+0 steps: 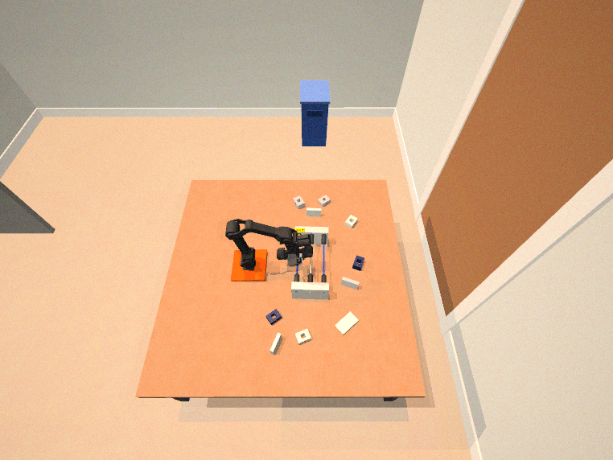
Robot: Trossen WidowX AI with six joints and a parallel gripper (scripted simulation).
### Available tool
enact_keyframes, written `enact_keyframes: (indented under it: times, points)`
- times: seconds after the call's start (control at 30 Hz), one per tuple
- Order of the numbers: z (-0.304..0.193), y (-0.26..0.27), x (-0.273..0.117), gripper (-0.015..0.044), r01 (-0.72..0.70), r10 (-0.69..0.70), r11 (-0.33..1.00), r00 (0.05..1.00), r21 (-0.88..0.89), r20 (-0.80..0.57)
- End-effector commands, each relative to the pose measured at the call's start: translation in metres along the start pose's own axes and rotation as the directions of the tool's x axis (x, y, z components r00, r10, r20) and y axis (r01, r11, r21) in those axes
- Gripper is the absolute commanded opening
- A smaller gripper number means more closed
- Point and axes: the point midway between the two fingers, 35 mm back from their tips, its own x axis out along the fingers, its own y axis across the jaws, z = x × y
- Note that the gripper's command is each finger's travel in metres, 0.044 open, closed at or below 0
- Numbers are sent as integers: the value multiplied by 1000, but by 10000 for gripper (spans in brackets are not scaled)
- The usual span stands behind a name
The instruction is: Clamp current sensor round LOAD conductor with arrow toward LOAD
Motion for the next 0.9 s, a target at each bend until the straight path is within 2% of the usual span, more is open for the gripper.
enact_keyframes:
  times: [0.0,0.67,0.87]
  points:
    - [0,-1,1,0,-1,1,1000,1000,0,0]
    - [0,-1,5,0,0,0,1000,1000,0,0]
    - [0,1,1,157,-3,3,1000,1000,0,0]
